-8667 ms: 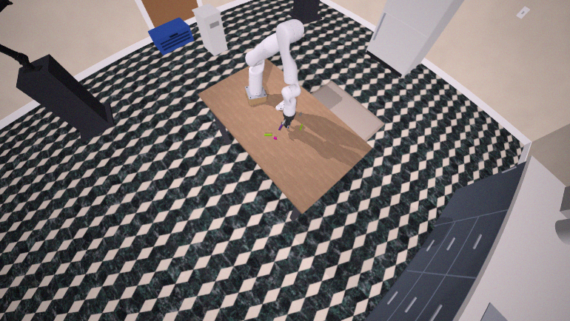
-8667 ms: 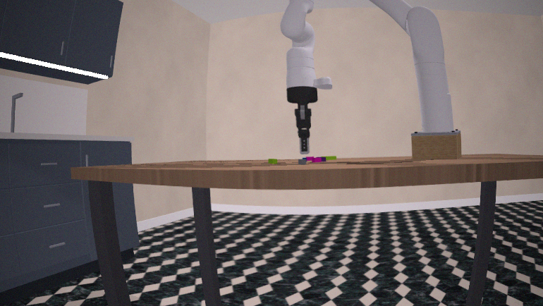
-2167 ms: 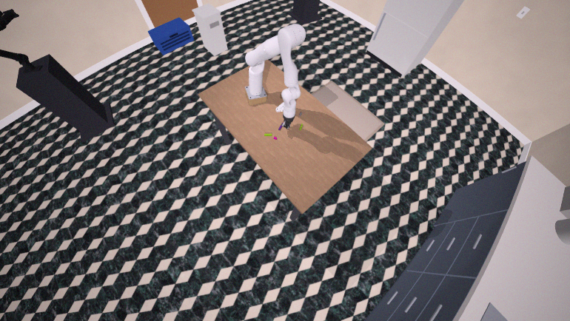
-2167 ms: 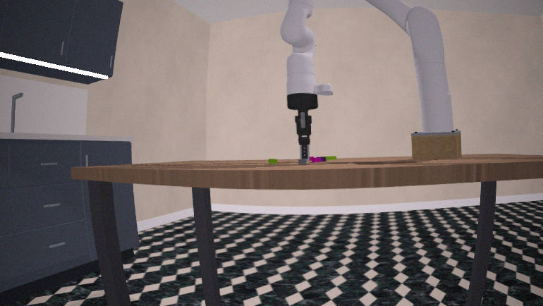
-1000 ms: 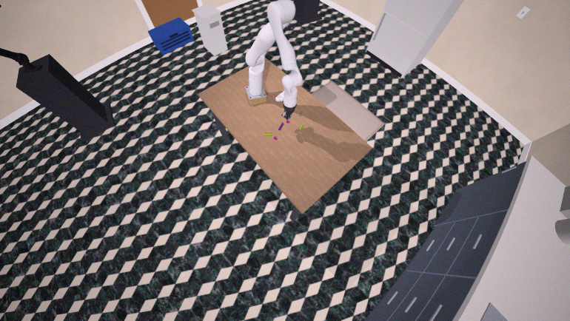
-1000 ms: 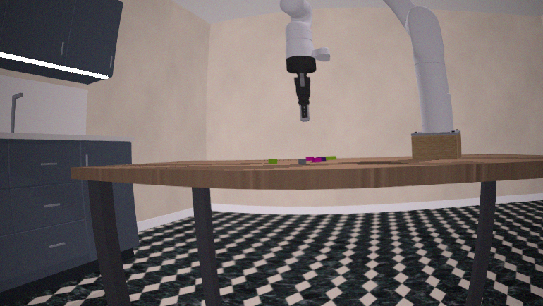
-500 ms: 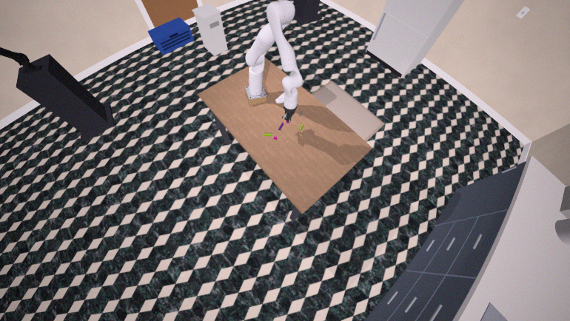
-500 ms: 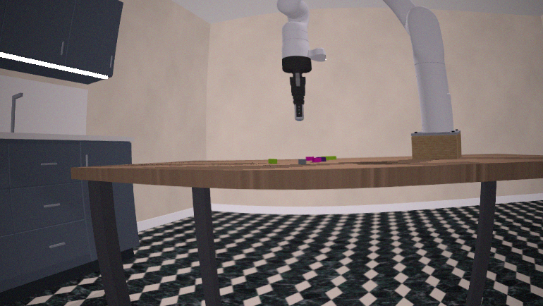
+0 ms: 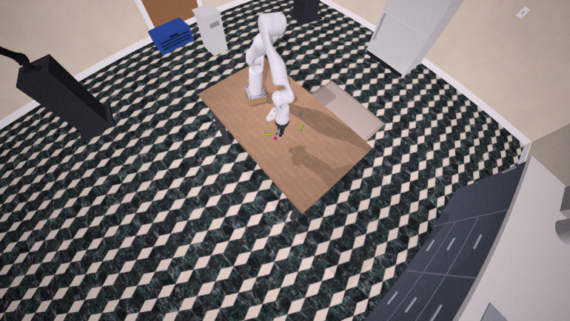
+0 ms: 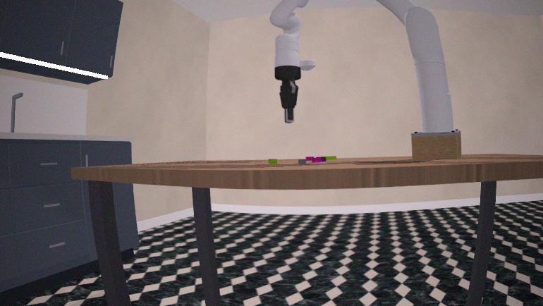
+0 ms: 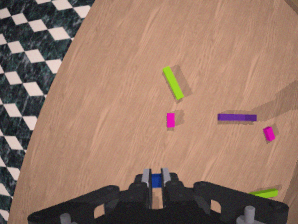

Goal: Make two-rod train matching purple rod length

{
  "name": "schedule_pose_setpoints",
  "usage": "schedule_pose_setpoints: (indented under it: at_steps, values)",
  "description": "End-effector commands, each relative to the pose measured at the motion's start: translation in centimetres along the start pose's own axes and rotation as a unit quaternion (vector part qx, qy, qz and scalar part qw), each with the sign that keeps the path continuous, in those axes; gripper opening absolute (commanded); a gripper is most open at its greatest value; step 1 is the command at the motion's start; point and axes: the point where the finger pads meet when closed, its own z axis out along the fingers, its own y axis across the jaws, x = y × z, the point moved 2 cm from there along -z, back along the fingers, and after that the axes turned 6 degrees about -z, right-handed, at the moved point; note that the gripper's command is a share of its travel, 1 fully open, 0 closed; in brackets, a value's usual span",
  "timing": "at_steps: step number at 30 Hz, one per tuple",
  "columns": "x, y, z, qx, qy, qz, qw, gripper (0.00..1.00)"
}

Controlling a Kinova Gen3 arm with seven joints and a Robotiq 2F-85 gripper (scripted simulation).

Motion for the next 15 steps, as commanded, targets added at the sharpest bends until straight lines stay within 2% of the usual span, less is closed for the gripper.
schedule_pose_setpoints:
  at_steps: [1, 4, 15]
  values:
    - [1.03, -1.63, 0.38, -0.009, 0.002, -0.007, 1.000, 0.05]
    - [1.27, -2.19, 0.38, -0.009, 0.002, -0.012, 1.000, 0.05]
    - [1.13, -2.00, 0.37, -0.009, 0.002, -0.015, 1.000, 0.05]
